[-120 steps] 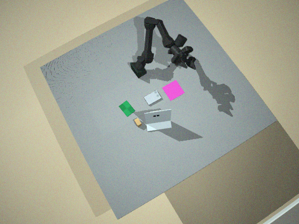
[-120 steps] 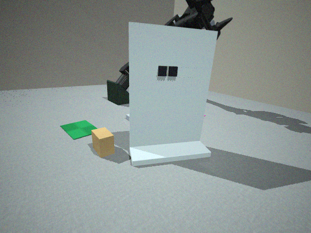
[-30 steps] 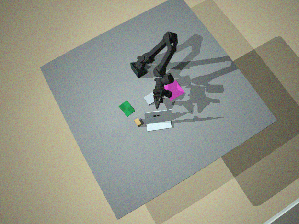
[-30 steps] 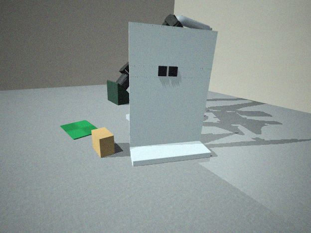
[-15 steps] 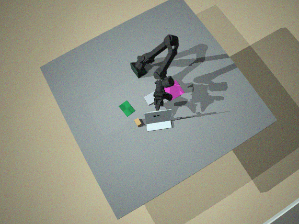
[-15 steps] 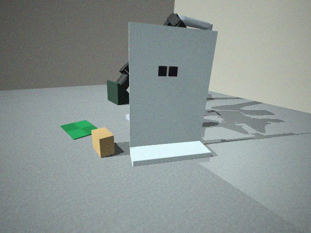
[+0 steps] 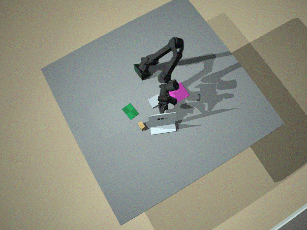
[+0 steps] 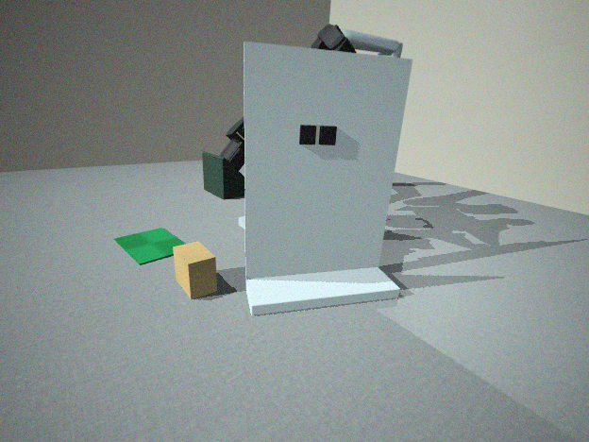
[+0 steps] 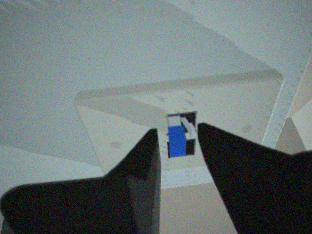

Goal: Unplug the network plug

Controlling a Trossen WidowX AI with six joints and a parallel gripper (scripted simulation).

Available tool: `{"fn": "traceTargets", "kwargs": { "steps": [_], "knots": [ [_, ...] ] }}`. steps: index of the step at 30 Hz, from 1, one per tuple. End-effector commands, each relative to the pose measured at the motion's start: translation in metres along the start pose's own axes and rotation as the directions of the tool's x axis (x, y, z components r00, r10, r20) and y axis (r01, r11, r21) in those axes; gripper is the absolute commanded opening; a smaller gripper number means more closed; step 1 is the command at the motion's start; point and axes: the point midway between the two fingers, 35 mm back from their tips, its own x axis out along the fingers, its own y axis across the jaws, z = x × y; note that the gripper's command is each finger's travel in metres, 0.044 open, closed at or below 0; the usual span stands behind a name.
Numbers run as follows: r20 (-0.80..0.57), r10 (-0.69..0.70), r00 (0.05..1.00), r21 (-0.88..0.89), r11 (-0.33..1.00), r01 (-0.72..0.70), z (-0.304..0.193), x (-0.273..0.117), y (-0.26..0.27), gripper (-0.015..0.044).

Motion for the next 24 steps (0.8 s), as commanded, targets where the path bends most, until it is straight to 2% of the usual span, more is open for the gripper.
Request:
{"fn": "traceTargets", "kwargs": {
  "steps": [1,14,24],
  "knots": [
    [0.005,0.002,1.0,-0.004,1.0,-0.002,0.0009,0.0003,0.0001,0.0089],
    [0.005,0.002,1.0,-0.004,1.0,-0.002,0.0009,0.0003,0.0001,0.0003],
    [0.005,0.002,1.0,-0.004,1.0,-0.002,-0.0002,-0.0027,0.0,0.0]
  ]
}}
